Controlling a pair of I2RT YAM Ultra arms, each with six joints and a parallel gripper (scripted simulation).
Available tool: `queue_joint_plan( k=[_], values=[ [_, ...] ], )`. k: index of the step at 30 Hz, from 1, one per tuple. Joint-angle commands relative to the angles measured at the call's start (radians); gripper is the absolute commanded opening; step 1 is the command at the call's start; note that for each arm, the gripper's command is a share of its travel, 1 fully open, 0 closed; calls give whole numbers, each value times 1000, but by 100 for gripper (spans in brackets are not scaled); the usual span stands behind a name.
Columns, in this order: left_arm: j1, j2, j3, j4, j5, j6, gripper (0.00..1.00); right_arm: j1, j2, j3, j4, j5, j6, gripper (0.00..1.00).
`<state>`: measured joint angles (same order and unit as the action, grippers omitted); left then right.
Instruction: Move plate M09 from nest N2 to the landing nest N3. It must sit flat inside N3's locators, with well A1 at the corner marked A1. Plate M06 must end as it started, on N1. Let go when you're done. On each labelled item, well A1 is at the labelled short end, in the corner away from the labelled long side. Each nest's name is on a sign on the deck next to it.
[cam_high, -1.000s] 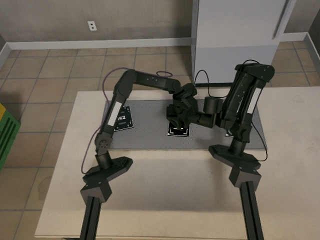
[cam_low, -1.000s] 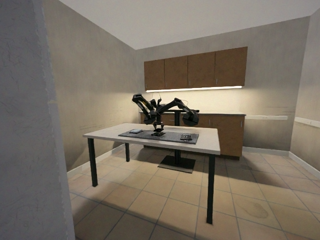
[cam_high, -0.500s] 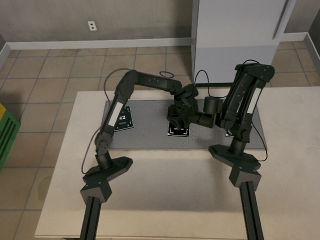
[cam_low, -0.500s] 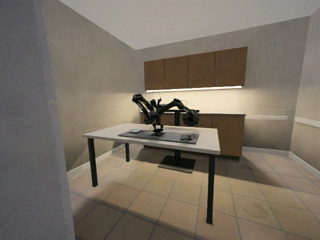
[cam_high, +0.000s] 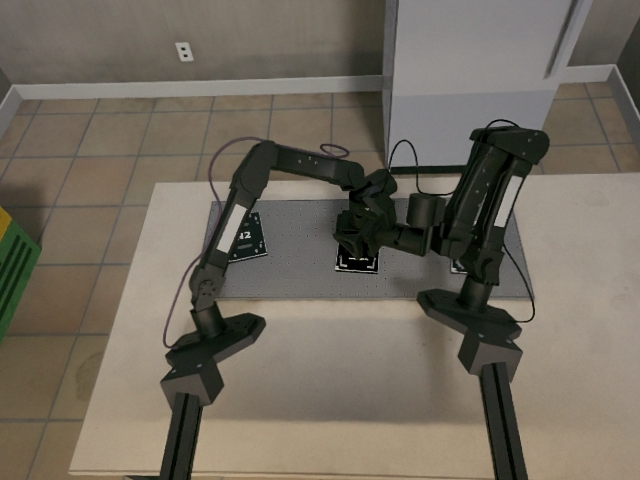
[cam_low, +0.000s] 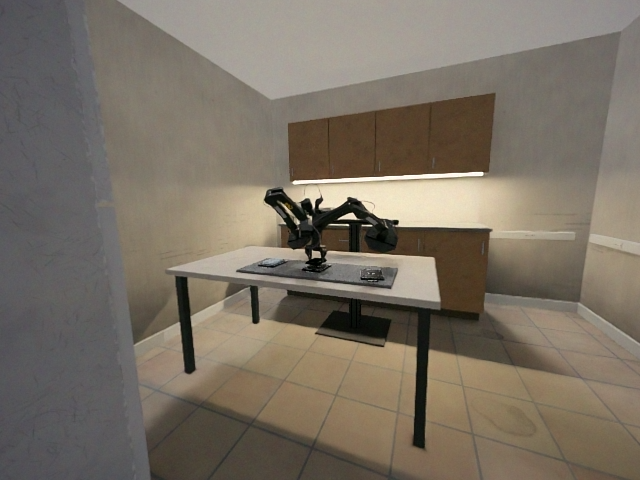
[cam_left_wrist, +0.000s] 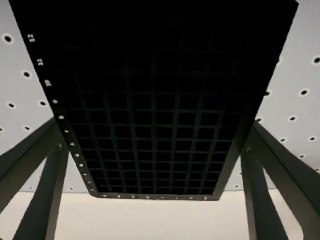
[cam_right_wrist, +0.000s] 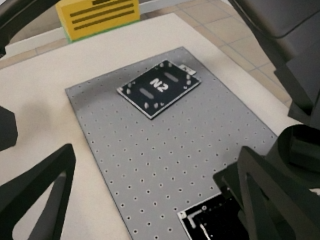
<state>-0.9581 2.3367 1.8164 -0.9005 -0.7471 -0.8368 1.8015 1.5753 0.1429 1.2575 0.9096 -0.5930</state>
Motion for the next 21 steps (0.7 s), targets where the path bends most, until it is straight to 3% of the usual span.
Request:
queue_joint_plan(
  k=[1, 21],
  values=[
    [-8, -20, 7, 35, -18, 20, 80, 9, 18, -8, 10, -3, -5, 100],
    [4, -18, -20, 49, -9, 29, 80, 9, 18, -8, 10, -3, -5, 100]
  ],
)
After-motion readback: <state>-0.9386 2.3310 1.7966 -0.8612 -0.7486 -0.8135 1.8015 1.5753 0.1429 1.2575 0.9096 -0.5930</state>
